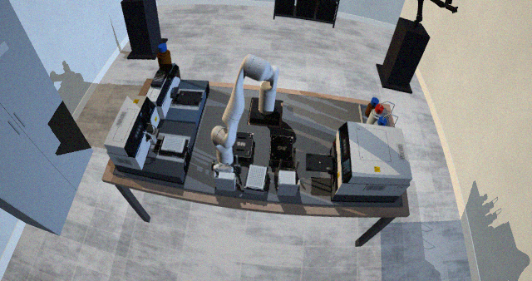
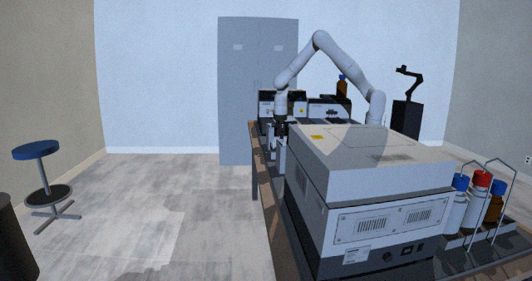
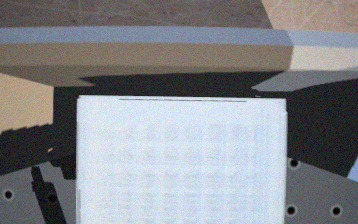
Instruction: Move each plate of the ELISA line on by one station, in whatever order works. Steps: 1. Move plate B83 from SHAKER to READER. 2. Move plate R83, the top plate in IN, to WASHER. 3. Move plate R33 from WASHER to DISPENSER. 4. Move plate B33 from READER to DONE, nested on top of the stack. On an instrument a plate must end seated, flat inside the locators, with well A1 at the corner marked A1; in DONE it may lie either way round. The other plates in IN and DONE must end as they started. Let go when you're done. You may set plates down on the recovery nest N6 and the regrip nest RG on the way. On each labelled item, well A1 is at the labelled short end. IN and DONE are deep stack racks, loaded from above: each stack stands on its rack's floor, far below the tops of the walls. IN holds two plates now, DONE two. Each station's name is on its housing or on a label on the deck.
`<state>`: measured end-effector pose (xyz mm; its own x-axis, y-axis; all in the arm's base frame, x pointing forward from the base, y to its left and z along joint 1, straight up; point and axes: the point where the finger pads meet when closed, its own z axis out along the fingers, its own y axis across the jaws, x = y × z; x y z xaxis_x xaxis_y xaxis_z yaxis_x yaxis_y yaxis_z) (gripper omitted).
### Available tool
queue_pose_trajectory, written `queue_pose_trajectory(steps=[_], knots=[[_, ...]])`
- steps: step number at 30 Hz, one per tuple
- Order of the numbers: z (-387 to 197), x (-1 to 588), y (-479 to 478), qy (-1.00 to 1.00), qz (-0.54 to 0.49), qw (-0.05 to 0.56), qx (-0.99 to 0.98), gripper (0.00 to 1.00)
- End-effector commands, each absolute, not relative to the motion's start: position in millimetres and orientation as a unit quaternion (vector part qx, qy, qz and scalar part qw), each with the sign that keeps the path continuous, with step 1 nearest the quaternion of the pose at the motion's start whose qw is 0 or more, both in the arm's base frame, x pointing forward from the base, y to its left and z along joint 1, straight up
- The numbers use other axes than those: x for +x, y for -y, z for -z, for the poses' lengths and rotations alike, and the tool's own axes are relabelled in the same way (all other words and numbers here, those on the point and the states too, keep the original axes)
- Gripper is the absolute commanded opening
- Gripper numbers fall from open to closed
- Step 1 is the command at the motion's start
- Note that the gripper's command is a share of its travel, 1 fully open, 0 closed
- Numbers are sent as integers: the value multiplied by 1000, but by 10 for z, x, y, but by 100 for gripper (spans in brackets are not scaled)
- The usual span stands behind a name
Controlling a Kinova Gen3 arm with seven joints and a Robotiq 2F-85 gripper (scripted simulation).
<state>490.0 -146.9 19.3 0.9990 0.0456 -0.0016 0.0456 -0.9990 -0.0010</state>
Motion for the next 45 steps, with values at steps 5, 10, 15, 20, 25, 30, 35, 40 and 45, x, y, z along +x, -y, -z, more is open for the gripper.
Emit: queue_pose_trajectory(steps=[5,10,15,20,25,30,35,40,45], knots=[[-264,4908,1473,23,0,0,-1000,100],[-331,4908,1473,23,0,0,-1000,100],[-398,4908,1473,23,0,0,-1000,100],[-451,4908,1473,23,0,0,-1000,100],[-504,4908,1473,23,0,0,-1000,100],[-571,4908,1473,23,0,0,-1000,100],[-638,4908,1473,23,0,0,-1000,100],[-677,4907,1473,23,0,0,-1000,100],[-744,4908,1473,23,0,0,-1000,100]])
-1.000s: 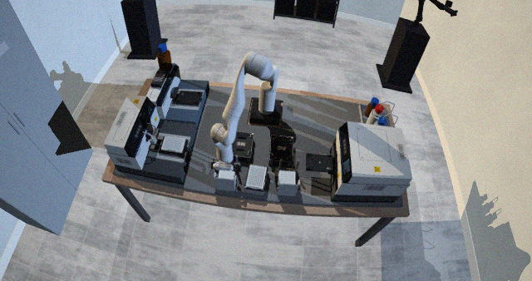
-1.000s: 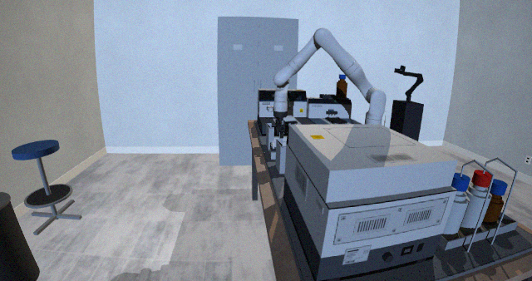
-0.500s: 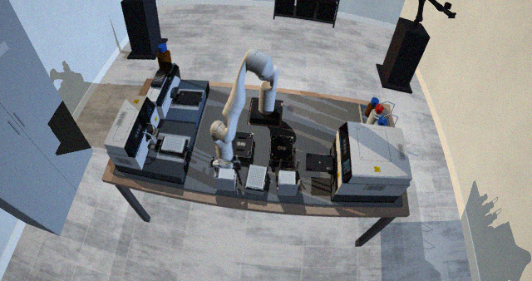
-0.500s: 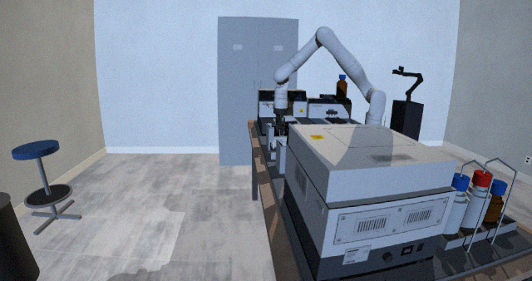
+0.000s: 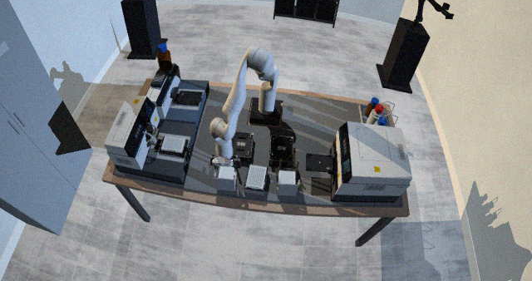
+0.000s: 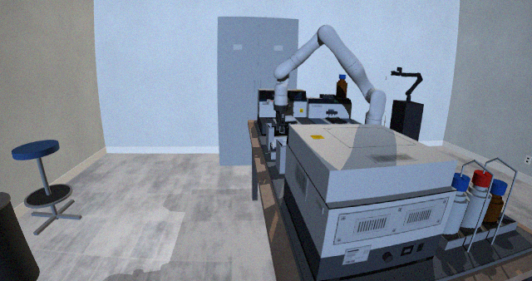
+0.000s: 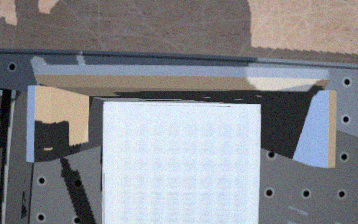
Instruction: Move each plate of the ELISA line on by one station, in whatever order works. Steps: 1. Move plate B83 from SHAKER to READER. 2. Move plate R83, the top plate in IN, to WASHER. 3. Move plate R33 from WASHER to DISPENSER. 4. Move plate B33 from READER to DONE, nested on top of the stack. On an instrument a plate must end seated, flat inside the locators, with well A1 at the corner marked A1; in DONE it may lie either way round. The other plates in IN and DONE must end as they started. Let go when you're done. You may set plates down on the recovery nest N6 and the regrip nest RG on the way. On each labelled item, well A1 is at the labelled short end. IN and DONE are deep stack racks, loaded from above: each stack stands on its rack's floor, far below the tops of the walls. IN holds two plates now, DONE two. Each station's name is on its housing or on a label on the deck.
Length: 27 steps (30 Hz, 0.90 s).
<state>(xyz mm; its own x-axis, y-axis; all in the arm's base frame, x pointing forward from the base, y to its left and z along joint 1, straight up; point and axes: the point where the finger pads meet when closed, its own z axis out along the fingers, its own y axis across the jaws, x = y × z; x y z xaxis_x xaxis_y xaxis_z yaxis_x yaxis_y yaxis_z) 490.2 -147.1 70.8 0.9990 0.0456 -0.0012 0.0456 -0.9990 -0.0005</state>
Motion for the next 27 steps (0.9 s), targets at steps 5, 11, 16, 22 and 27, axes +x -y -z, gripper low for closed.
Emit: queue_pose_trajectory(steps=[5,11,16,22,27], knots=[[-811,4908,1473,23,0,0,-1000,100],[-864,4908,1473,23,0,0,-1000,100],[-931,4908,1473,23,0,0,-1000,100],[-1011,4908,1473,23,0,0,-1000,100],[-1051,4908,1473,23,0,0,-1000,100]])
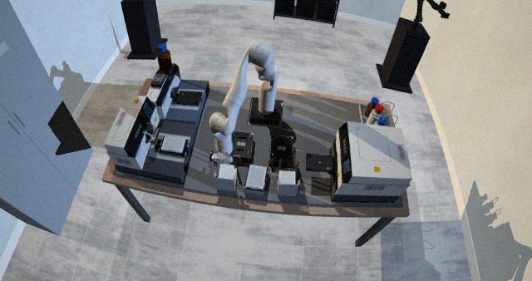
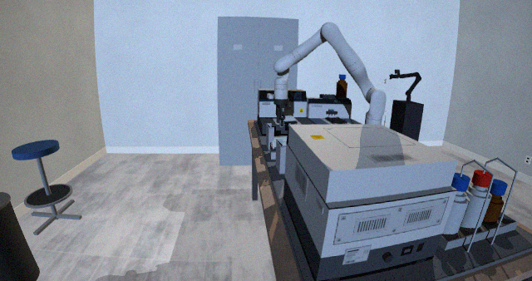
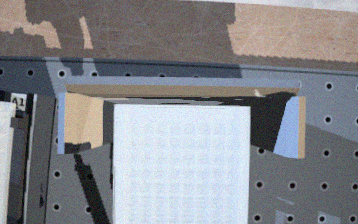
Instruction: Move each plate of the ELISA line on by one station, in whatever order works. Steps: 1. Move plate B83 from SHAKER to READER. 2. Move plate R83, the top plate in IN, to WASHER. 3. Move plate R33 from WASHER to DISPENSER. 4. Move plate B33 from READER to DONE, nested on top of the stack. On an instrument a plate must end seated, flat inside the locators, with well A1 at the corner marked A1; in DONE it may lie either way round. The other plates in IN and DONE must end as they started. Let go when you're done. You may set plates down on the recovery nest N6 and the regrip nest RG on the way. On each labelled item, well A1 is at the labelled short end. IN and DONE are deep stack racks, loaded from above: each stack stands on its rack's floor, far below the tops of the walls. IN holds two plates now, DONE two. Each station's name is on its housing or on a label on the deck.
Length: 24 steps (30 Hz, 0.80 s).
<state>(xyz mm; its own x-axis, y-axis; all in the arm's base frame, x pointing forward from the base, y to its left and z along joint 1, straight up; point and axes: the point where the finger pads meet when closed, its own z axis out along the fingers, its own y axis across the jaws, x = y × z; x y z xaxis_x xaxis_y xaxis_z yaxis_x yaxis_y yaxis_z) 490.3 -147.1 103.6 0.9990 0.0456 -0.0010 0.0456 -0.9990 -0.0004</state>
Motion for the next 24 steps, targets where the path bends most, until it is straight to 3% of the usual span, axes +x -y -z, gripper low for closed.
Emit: queue_pose_trajectory(steps=[1,24], knots=[[-1064,4908,1473,23,0,0,-1000,100],[-1344,4908,1473,23,0,0,-1000,100]])
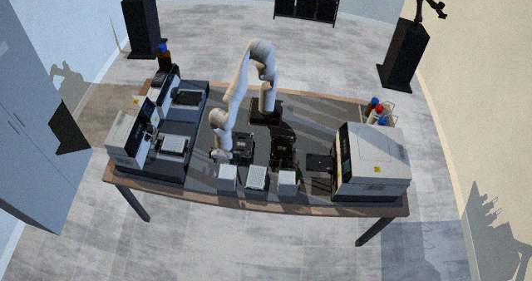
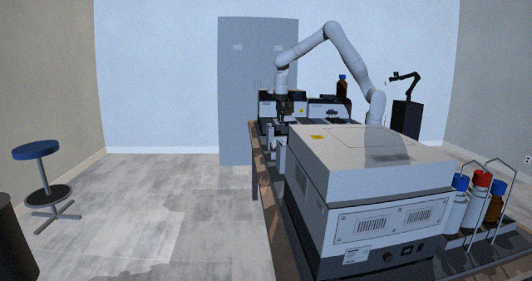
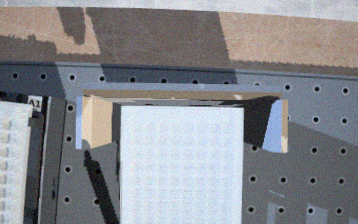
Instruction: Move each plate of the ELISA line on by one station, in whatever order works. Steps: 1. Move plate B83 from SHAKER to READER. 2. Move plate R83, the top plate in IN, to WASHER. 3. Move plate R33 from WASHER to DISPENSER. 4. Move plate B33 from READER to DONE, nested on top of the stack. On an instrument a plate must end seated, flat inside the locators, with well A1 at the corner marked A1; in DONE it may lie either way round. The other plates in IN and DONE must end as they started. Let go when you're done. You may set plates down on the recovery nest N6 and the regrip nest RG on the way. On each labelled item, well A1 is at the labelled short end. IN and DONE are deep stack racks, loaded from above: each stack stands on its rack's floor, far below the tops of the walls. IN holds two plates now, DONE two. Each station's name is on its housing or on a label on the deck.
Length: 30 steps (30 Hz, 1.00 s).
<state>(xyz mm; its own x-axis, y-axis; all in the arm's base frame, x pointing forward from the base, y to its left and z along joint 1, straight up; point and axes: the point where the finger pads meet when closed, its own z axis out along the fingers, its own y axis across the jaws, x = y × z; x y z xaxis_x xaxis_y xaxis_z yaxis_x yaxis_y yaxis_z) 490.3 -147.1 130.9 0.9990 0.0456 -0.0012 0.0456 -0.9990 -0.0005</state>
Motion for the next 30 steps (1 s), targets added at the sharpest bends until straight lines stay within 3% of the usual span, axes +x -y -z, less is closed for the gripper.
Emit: queue_pose_trajectory(steps=[1,30], knots=[[-1358,4908,1473,23,0,0,-1000,100],[-1691,4908,1473,23,0,0,-1000,100]])
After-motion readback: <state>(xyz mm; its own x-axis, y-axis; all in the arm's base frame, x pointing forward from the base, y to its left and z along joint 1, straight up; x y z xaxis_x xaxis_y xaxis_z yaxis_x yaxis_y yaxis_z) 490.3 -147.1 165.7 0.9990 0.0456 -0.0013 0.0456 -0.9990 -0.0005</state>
